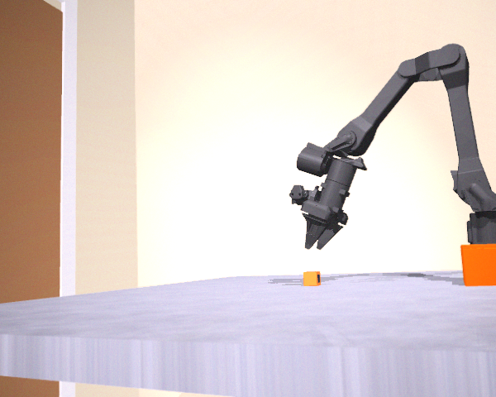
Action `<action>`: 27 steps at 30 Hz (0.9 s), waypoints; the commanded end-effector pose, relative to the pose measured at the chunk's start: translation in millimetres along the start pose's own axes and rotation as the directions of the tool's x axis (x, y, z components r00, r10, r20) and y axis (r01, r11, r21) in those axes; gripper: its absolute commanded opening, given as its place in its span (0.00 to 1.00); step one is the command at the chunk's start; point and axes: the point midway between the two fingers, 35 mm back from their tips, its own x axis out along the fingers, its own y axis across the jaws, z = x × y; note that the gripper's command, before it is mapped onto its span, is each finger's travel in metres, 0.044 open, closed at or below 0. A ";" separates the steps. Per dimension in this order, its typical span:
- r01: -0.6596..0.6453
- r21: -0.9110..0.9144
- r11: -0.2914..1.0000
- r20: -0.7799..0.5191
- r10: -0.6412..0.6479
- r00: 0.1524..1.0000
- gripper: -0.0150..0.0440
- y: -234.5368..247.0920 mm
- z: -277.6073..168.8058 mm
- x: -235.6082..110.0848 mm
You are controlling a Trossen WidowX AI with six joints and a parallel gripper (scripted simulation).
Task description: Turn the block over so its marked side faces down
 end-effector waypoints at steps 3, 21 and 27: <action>0.004 0.000 1.000 -0.232 -0.004 0.973 1.00 -0.4 17.0 -1.9; 0.006 -0.006 1.000 -0.411 -0.008 0.912 1.00 -0.1 22.9 0.6; 0.006 -0.006 1.000 -0.411 -0.008 0.912 1.00 -0.2 12.7 22.0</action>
